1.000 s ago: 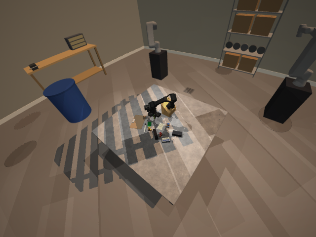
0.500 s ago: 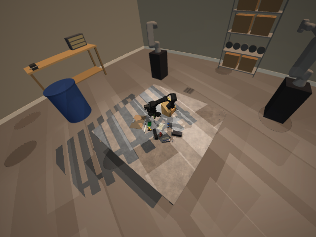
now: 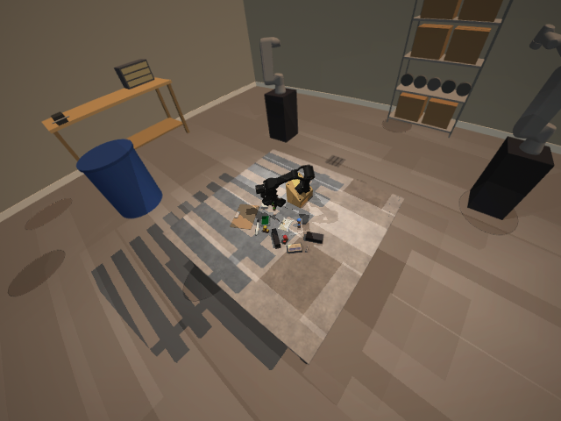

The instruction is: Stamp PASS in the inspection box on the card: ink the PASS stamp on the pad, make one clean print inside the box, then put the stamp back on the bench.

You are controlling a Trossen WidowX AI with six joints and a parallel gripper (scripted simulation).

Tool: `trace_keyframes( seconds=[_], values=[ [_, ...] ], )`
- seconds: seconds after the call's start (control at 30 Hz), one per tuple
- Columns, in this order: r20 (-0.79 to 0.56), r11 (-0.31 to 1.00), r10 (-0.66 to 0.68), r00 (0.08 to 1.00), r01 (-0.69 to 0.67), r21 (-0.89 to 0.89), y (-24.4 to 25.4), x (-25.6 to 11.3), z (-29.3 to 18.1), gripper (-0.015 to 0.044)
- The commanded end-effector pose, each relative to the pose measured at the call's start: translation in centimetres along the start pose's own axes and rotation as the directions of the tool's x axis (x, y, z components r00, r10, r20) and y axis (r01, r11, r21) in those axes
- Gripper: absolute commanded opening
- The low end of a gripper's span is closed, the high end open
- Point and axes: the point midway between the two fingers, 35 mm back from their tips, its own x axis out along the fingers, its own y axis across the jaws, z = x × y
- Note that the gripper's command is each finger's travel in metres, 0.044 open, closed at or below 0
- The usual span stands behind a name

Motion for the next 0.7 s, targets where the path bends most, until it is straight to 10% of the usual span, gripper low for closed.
trace_keyframes(
  seconds=[0.0, 0.67],
  values=[
    [-0.004, 1.0, -0.003, 1.0, 0.003, -0.004, -0.02, -0.22, -0.07, 0.0],
    [-0.004, 1.0, -0.002, 1.0, 0.002, -0.004, 0.06, -1.21, -0.16, 0.0]
  ],
)
